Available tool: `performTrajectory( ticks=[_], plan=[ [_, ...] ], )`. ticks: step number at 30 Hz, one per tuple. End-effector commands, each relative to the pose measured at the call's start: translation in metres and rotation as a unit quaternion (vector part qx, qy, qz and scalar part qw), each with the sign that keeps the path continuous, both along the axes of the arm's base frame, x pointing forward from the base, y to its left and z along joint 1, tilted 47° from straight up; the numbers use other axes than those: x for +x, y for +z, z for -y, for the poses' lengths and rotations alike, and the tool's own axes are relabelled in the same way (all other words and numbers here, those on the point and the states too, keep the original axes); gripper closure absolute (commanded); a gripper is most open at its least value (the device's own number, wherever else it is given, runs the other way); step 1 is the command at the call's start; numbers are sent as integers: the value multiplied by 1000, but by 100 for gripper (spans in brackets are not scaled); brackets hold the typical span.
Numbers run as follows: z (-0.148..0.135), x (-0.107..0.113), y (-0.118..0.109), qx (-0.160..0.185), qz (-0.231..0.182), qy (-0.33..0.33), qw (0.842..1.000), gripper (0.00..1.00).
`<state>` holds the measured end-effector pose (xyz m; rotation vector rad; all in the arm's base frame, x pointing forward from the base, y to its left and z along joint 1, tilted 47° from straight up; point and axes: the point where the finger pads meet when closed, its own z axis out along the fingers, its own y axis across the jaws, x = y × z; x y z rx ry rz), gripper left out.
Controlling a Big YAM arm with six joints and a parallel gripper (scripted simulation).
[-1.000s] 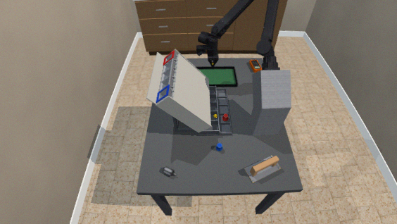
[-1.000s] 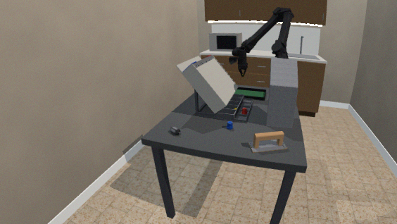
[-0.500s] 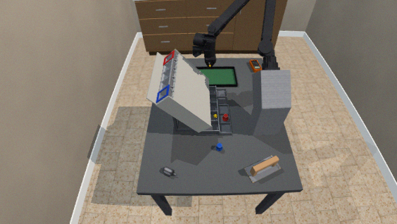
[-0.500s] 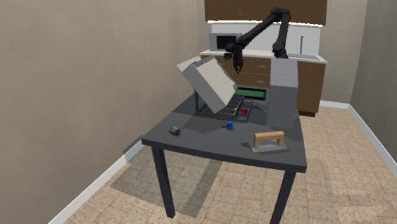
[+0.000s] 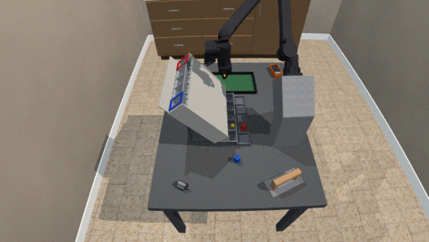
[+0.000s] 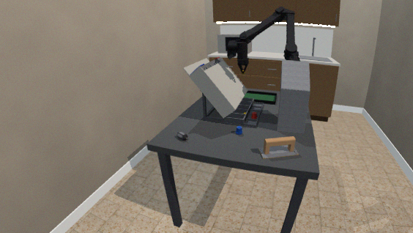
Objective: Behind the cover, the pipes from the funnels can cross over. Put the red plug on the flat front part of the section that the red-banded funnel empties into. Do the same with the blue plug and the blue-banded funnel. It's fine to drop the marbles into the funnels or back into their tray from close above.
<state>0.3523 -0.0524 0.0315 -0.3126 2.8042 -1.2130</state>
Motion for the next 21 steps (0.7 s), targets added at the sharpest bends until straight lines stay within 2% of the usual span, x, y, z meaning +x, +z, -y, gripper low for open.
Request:
performTrajectory(
  ticks=[1,3,6,8,21],
  plan=[
    [-35,15,-2,6,28,-20,999,100],
    [-44,16,-5,5,29,-20,999,100],
    [-71,17,-14,7,29,-21,999,100],
    [-71,17,-14,7,29,-21,999,100],
    [-188,23,-56,9,30,-20,999,100]
  ],
)
